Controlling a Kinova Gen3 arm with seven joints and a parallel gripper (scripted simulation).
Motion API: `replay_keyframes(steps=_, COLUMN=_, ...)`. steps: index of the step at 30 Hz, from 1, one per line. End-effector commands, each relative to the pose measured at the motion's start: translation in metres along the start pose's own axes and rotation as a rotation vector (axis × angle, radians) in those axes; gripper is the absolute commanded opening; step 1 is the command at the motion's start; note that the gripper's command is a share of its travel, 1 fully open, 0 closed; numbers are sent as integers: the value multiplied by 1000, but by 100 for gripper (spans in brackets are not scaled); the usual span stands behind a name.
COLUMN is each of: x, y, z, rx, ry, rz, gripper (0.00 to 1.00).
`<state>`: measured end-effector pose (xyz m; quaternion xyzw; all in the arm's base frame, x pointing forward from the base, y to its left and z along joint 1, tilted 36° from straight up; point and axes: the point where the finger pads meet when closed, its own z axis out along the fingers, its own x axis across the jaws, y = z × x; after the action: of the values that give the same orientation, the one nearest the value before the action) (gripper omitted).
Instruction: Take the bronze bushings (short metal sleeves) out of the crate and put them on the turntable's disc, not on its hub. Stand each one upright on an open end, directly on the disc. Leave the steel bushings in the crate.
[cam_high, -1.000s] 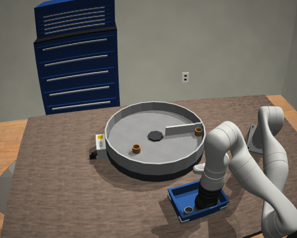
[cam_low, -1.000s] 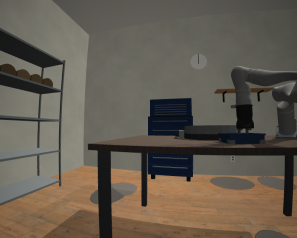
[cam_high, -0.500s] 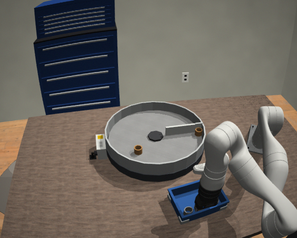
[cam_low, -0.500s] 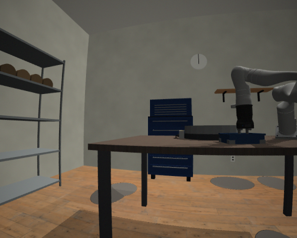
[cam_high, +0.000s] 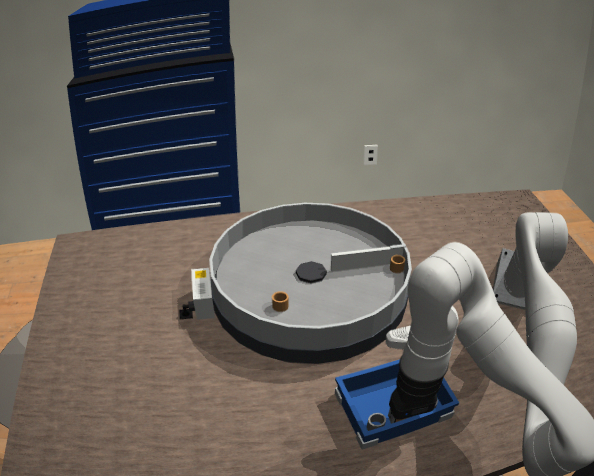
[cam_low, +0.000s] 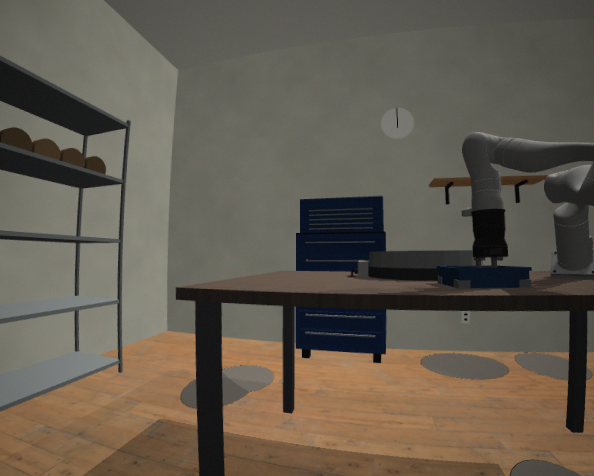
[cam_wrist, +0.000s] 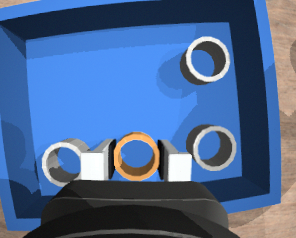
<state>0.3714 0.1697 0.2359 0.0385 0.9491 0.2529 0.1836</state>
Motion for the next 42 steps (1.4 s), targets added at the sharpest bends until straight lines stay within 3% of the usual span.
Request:
replay_keyframes(steps=1, x=-2, y=-1, z=0, rx=-1, ry=-7, rz=9, gripper=0)
replay_keyframes(steps=16, x=-2, y=-1, z=-2, rx=-1, ry=-7, rz=9, gripper=0)
replay_keyframes(steps=28, x=-1, y=-1, z=-24, rx=0, ry=-7, rz=9, gripper=0)
replay_keyframes(steps=42, x=0, y=0, z=-94, rx=0, ry=-6, rz=8, gripper=0)
